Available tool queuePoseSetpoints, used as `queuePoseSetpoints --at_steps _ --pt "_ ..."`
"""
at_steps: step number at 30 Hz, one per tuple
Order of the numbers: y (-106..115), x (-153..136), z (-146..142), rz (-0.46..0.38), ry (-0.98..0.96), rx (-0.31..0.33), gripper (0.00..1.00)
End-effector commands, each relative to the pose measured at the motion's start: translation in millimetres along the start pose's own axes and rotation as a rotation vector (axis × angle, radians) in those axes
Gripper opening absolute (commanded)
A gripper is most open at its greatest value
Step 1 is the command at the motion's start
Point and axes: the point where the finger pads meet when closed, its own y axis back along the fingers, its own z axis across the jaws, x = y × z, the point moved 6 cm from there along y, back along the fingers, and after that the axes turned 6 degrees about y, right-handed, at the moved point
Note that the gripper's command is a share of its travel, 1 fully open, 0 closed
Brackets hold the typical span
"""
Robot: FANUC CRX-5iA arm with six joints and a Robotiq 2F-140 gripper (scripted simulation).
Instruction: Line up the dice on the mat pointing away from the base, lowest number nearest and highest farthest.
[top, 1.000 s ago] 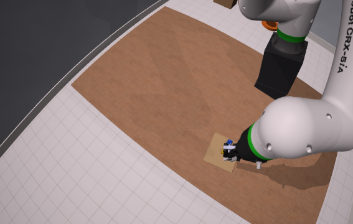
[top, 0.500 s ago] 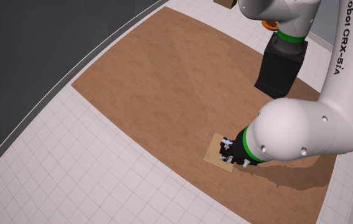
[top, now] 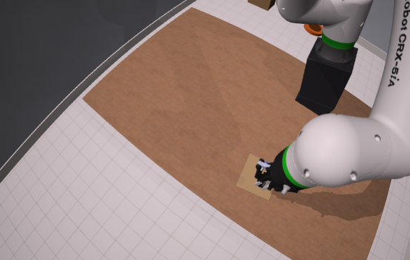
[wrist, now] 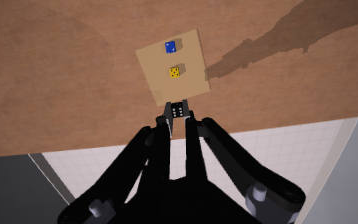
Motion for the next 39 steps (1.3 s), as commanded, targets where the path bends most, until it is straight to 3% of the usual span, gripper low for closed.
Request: queuePoseSetpoints --at_steps 1,16,29,39 --pt "0.1 -0.2 0.0 0.0 0.0 0.0 0.09" --pt "-30.1 -0.3 0.2 -0.001 0.0 -0.001 0.09" --pt "-86.6 -0.5 0.6 -0.001 0.0 -0.001 0.09" --pt "-96.0 -0.5 0.7 -0.001 0.0 -0.001 0.09"
